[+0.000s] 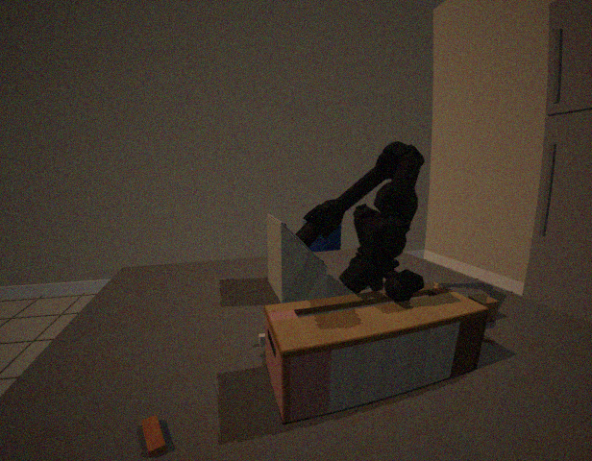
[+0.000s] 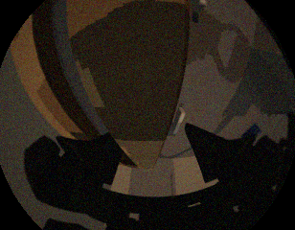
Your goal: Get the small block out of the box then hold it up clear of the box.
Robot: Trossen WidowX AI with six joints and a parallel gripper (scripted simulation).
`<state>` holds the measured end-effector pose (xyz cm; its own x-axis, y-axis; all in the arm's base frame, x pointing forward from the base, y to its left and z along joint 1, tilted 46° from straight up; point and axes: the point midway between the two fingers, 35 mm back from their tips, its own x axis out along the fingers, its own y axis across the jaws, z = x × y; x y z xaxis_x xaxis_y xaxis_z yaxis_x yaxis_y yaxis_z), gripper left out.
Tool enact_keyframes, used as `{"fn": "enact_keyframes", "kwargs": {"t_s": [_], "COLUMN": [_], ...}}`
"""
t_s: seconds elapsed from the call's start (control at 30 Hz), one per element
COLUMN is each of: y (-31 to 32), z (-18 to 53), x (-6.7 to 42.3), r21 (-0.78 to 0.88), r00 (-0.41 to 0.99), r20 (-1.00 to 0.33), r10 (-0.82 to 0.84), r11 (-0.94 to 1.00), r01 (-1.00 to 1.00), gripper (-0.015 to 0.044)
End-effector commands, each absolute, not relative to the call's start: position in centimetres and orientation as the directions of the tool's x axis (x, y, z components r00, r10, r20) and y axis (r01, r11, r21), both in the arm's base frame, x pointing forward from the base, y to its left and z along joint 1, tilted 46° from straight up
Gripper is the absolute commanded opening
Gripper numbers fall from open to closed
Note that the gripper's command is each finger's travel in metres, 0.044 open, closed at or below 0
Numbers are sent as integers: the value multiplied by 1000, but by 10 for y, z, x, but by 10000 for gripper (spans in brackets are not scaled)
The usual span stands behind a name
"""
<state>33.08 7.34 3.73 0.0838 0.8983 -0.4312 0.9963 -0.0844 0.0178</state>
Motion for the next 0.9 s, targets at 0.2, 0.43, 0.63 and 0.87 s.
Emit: {"fn": "enact_keyframes", "kwargs": {"t_s": [0.2,0.43,0.63,0.87], "y": [92,103,109,81], "z": [53,65,70,93], "x": [330,331,331,332], "r21": [12,12,12,18], "r00": [77,77,77,80], "r20": [-425,-424,-424,-433], "r10": [902,902,903,898], "r11": [-79,-79,-79,-81], "r01": [997,997,997,997], "gripper": [400,400,400,400]}}
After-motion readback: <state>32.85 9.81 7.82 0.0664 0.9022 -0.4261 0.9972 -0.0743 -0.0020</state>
